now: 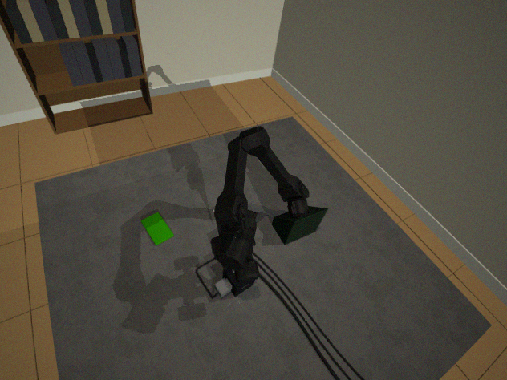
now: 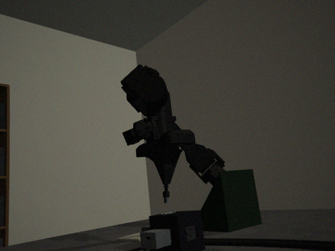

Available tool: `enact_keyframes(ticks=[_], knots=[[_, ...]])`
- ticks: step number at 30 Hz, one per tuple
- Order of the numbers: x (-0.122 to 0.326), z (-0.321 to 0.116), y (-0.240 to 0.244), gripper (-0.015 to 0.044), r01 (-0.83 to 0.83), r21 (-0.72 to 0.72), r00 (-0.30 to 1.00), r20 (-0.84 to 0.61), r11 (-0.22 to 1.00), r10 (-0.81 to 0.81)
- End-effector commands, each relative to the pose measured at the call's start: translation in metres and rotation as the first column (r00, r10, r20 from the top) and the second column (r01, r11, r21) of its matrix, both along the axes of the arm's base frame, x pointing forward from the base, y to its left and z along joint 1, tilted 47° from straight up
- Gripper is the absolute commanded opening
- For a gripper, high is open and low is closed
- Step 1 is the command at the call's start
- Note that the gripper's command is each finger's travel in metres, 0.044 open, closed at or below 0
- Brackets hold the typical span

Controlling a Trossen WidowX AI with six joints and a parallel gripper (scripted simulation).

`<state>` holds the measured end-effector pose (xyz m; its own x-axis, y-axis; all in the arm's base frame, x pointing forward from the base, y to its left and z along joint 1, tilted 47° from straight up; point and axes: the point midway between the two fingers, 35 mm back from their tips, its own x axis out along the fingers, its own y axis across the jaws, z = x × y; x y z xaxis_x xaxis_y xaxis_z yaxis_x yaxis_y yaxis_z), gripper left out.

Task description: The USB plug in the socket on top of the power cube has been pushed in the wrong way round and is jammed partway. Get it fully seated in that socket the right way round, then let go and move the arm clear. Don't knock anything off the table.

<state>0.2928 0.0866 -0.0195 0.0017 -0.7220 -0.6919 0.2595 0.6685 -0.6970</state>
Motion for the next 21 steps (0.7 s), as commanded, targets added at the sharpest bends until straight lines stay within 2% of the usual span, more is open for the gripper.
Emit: enact_keyframes(ticks=[1,11,21], knots=[[0.0001,-0.0004,0.0000,0.0000,-0.064,0.003,0.996,-0.065,0.998,0.064],[0.0001,-0.0004,0.0000,0.0000,-0.240,0.031,0.938,-0.249,0.970,0.240],[0.0001,-0.0004,0.0000,0.0000,-0.400,0.091,0.817,-0.416,0.912,0.400]])
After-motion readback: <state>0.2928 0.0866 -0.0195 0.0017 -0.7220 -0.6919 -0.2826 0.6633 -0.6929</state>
